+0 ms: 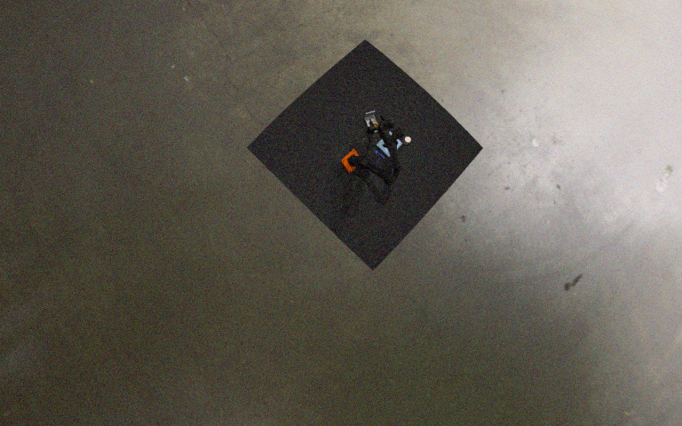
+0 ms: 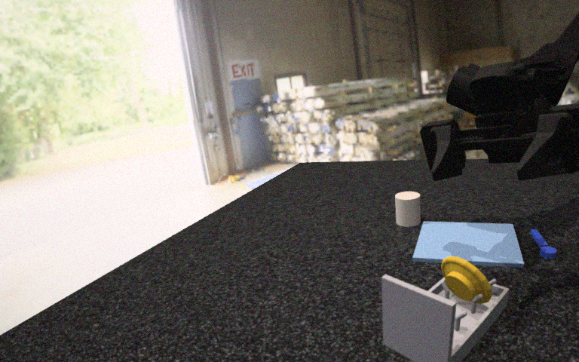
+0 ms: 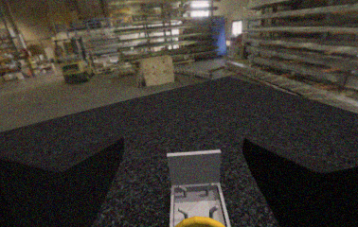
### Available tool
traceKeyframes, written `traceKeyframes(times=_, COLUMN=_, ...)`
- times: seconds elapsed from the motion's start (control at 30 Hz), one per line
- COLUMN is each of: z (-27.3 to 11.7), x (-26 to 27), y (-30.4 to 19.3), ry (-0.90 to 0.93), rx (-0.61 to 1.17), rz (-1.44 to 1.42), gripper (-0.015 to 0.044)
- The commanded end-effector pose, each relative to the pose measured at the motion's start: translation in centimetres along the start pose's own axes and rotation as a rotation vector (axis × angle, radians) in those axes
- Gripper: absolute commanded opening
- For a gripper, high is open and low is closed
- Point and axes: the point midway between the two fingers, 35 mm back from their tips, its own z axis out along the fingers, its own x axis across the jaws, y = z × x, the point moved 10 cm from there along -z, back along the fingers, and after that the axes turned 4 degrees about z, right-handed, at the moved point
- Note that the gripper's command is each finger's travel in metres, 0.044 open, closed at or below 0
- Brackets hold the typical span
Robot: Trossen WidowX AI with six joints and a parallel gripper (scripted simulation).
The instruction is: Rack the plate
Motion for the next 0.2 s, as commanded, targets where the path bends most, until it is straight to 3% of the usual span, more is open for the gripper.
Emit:
traceKeyframes(times=0.0, z=0.0, x=-0.1, y=1.2, ry=-0.002, rx=0.058, rz=0.073, gripper=0.04)
traceKeyframes(times=0.17, z=0.2, x=0.3, y=2.3, ry=0.008, rx=0.177, rz=0.188, gripper=0.04)
